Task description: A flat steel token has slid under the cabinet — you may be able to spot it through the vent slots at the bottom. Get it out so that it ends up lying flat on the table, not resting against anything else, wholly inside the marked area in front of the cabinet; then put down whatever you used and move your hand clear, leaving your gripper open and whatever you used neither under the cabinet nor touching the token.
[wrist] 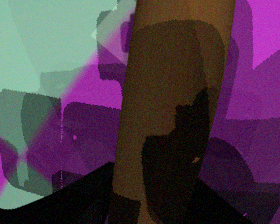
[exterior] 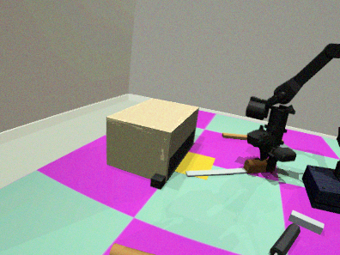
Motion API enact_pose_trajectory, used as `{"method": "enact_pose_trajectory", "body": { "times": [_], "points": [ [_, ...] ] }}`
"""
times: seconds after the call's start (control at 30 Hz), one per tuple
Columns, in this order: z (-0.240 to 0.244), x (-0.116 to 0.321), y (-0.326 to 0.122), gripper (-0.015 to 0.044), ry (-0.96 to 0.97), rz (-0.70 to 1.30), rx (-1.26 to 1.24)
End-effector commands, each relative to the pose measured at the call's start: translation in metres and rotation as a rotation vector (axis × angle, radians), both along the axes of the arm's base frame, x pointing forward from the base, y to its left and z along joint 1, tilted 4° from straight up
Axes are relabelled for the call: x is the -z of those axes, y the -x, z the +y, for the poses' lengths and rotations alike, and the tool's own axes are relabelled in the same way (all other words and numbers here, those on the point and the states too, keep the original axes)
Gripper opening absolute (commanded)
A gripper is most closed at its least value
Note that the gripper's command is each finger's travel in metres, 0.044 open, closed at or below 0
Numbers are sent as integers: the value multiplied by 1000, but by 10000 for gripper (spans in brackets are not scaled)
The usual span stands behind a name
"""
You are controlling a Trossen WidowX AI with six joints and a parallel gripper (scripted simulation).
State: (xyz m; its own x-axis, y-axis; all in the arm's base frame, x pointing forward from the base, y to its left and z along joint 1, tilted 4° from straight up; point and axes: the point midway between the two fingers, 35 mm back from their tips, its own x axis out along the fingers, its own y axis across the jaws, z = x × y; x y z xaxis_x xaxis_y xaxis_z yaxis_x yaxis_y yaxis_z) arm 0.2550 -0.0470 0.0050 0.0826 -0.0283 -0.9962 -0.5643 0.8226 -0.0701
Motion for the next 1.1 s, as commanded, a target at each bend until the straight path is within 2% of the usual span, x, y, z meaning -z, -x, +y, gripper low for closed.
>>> {"method": "enact_pose_trajectory", "body": {
  "times": [0.0,1.07],
  "points": [
    [-5,-1,-1,0,2,-4,-2],
    [-37,-2,1,0,5,-3,-2]
  ]
}}
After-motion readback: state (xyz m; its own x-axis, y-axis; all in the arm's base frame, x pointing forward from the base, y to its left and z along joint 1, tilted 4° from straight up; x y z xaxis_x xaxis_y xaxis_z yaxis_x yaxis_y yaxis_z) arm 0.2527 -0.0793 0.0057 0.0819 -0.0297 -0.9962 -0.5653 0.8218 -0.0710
